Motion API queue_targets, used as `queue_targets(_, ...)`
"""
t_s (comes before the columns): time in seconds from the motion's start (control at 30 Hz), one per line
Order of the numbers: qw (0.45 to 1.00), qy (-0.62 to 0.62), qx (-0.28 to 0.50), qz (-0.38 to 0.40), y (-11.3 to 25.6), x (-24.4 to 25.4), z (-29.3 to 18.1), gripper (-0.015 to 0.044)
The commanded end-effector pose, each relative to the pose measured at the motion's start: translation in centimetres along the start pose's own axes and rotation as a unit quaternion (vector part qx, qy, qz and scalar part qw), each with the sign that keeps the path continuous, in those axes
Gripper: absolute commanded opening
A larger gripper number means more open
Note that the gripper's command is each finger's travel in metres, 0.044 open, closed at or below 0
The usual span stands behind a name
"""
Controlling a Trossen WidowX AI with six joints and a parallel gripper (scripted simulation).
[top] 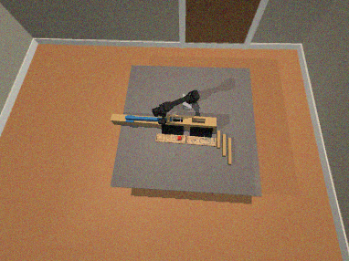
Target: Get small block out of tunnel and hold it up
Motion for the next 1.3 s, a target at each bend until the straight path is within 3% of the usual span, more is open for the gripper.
queue_targets(0.0,1.000,-0.002,0.001,0.002,-0.6,-0.1,-0.2,0.0440)
queue_targets(0.17,1.000,-0.002,0.001,0.002,-1.4,-0.3,-0.3,0.0440)
queue_targets(0.63,1.000,0.000,0.000,0.000,-0.9,-0.2,-0.2,0.0072)
queue_targets(0.77,1.000,0.000,0.000,0.000,-0.9,-0.2,-0.2,0.0046)
queue_targets(0.83,1.000,0.000,0.000,0.000,-1.0,-0.2,0.0,0.0000)
queue_targets(1.27,1.000,-0.001,-0.001,0.002,-1.9,-0.2,3.7,0.0000)
Point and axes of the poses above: the point midway between the two fingers, 35 mm back from their tips, its own y axis back along the fingers, its own x axis across the jaws, z = x × y, the point moved 7 cm from there along y, back along the fingers, and after that the axes turned 1 degree about -y, right-handed, at the moved point
